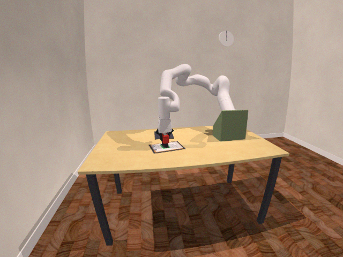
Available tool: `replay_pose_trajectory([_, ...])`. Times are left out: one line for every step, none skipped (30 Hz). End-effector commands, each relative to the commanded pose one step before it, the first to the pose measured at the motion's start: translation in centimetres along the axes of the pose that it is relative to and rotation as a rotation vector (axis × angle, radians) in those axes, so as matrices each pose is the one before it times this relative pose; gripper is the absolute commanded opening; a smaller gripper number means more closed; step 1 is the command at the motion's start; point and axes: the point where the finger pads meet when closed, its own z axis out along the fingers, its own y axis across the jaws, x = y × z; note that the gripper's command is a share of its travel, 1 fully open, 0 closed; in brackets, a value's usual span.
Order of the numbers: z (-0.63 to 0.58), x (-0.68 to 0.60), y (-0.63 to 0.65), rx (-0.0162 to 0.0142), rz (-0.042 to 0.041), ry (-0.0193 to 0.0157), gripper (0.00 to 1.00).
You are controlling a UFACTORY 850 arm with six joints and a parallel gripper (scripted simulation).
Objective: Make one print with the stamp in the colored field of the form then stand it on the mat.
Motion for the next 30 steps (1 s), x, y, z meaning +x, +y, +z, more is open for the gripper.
replay_pose_trajectory([-0.163,0.02,-0.142,0.00275,0.00101,-0.0003,0.27])
replay_pose_trajectory([0.0,0.0,0.0,0.0,0.0,0.0,0.27])
replay_pose_trajectory([0.0,0.0,0.0,0.0,0.0,0.0,0.27])
replay_pose_trajectory([0.0,0.0,0.0,0.0,0.0,0.0,0.27])
replay_pose_trajectory([0.0,0.0,0.0,0.0,0.0,0.0,0.27])
replay_pose_trajectory([0.0,0.0,0.0,0.0,0.0,0.0,0.27])
replay_pose_trajectory([0.0,0.0,0.0,0.0,0.0,0.0,0.27])
replay_pose_trajectory([0.0,0.0,0.0,0.0,0.0,0.0,0.27])
replay_pose_trajectory([0.0,0.0,0.0,0.0,0.0,0.0,0.27])
replay_pose_trajectory([-0.033,0.0,0.0,0.0,0.0,0.0,0.27])
replay_pose_trajectory([-0.189,-0.002,0.0,0.0,0.0,0.00001,0.27])
replay_pose_trajectory([-0.403,-0.004,0.0,0.0,0.0,0.00001,0.27])
replay_pose_trajectory([-0.589,-0.005,0.0,0.0,0.0,0.0,0.27])
replay_pose_trajectory([-0.694,-0.007,0.001,0.0,0.0,0.0,0.27])
replay_pose_trajectory([-0.691,-0.006,0.0,0.0,0.0,0.00001,0.27])
replay_pose_trajectory([-0.583,-0.005,0.0,0.0,0.0,0.0,0.27])
replay_pose_trajectory([-0.396,-0.004,0.0,0.0,0.0,0.0,0.27])
replay_pose_trajectory([-0.186,-0.002,0.0,0.0,0.0,0.0,0.27])
replay_pose_trajectory([-0.032,0.0,0.0,0.0,0.0,0.0,0.27])
replay_pose_trajectory([0.0,0.0,0.0,0.0,0.0,0.0,0.27])
replay_pose_trajectory([0.0,0.0,0.0,0.0,0.0,0.0,0.27])
replay_pose_trajectory([0.0,0.0,0.0,0.0,0.0,0.0,0.27])
replay_pose_trajectory([0.0,0.0,0.0,0.0,0.0,0.0,0.27])
replay_pose_trajectory([0.0,0.0,0.0,0.0,0.0,0.0,0.27])
replay_pose_trajectory([0.0,0.0,0.0,0.0,0.0,0.0,0.27])
replay_pose_trajectory([0.0,0.0,0.0,0.0,0.0,0.0,0.27])
replay_pose_trajectory([0.0,0.0,0.0,0.0,0.0,0.0,0.27])
replay_pose_trajectory([-0.007,0.153,-0.005,0.00003,0.00165,-0.00015,0.27])
replay_pose_trajectory([-0.041,0.914,-0.025,0.00016,0.00984,-0.00089,0.27])
replay_pose_trajectory([-0.077,2.046,-0.017,0.00032,0.02202,-0.00178,0.27])
